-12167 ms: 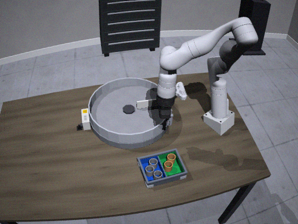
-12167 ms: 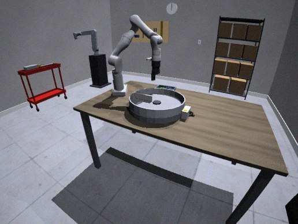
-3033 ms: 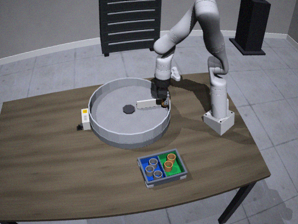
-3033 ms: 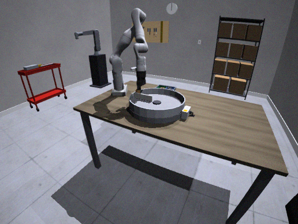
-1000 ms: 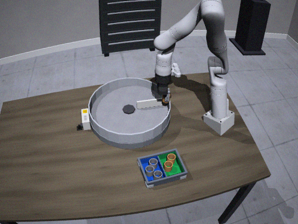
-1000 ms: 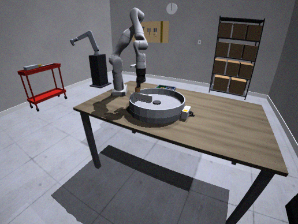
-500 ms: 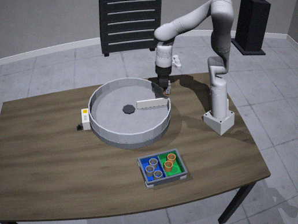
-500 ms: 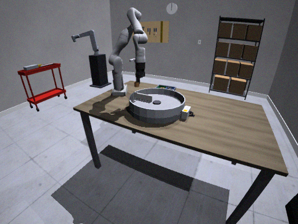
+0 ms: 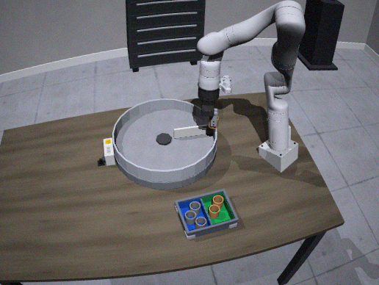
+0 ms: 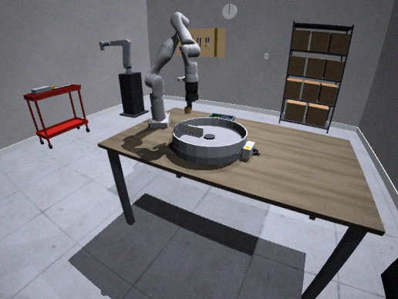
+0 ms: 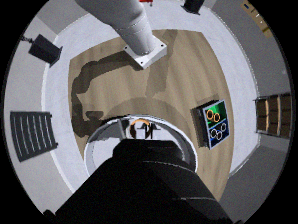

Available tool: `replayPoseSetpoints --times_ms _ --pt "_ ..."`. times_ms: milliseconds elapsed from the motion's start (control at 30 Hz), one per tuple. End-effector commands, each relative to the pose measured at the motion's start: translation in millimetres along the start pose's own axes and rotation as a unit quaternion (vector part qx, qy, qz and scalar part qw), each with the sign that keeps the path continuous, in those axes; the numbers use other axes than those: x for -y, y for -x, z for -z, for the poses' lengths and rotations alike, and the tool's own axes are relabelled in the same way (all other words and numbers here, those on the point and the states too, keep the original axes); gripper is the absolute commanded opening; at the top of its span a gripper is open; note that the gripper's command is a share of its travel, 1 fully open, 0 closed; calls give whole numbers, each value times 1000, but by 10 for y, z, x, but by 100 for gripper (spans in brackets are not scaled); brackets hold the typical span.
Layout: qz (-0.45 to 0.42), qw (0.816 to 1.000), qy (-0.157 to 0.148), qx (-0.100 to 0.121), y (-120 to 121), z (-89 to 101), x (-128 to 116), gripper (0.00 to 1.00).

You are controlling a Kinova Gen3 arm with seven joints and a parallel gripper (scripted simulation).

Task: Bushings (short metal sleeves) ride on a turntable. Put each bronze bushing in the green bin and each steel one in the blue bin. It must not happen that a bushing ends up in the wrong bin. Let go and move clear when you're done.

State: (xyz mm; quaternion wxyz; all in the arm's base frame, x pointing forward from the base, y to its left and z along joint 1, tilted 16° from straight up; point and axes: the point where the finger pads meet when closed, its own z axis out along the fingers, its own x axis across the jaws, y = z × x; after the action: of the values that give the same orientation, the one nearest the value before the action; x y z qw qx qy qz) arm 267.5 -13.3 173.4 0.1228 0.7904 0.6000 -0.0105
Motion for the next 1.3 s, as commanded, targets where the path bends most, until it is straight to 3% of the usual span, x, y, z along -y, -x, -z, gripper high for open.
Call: replayPoseSetpoints --times_ms 0,67,167,233,300,400,567,667,733,800,900,1000,1167,1267 --pt "0 1000 3 18 -147 -7 17 0" --pt "0 1000 3 18 -147 -7 17 0" --pt "-44 999 4 18 -466 -19 58 0" --pt "-44 999 4 18 -466 -19 58 0" --pt "-74 997 5 18 -679 -27 86 0" --pt "-74 997 5 18 -679 -27 86 0" --pt "-148 989 6 17 -1210 -46 155 0" --pt "-148 989 6 17 -1210 -46 155 0" --pt "-178 984 6 17 -1422 -54 183 0" --pt "-178 984 6 17 -1422 -54 183 0" --pt "-222 975 7 17 -1741 -66 225 0" --pt "-222 975 7 17 -1741 -66 225 0" --pt "-294 956 8 16 -2272 -85 294 0" --pt "-294 956 8 16 -2272 -85 294 0"
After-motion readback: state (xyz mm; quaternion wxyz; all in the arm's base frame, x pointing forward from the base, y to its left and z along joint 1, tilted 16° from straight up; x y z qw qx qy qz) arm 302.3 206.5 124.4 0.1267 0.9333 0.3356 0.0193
